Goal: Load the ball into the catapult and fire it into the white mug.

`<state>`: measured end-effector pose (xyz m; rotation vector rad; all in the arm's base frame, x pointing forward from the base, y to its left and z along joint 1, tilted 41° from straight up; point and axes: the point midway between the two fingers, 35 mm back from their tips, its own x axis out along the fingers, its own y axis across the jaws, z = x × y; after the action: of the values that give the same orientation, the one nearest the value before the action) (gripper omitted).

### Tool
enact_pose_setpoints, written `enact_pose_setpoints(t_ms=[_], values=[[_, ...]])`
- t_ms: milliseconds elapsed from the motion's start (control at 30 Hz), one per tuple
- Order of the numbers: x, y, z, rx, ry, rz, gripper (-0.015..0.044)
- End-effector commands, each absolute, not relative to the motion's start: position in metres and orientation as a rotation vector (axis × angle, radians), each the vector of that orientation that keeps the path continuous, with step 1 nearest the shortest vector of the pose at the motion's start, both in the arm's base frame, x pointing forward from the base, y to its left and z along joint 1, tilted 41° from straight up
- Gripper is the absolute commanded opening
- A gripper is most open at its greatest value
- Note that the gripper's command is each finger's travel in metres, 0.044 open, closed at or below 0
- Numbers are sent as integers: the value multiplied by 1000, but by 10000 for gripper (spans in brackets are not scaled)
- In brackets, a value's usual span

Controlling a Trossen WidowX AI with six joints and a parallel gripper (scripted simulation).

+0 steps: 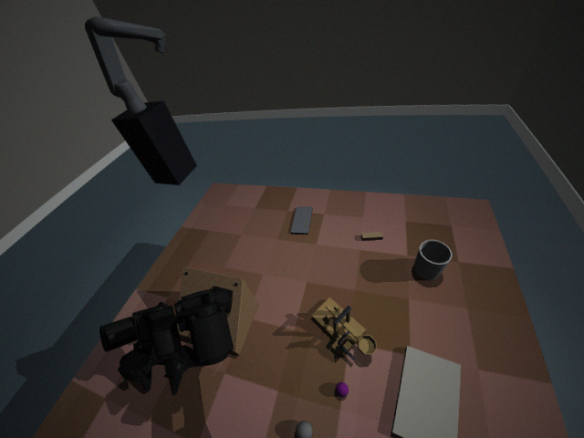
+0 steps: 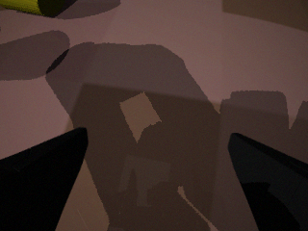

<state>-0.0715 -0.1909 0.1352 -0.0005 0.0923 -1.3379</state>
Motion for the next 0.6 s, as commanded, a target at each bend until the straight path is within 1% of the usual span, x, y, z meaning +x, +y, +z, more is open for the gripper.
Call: enact_pose_setpoints(t_ms=[0, 33, 567], values=[[-71, -191, 135, 0, 92, -1337, 426], [-71, -191, 135, 2, 91, -1335, 440], [-53, -212, 141, 104, 66, -1226, 440]])
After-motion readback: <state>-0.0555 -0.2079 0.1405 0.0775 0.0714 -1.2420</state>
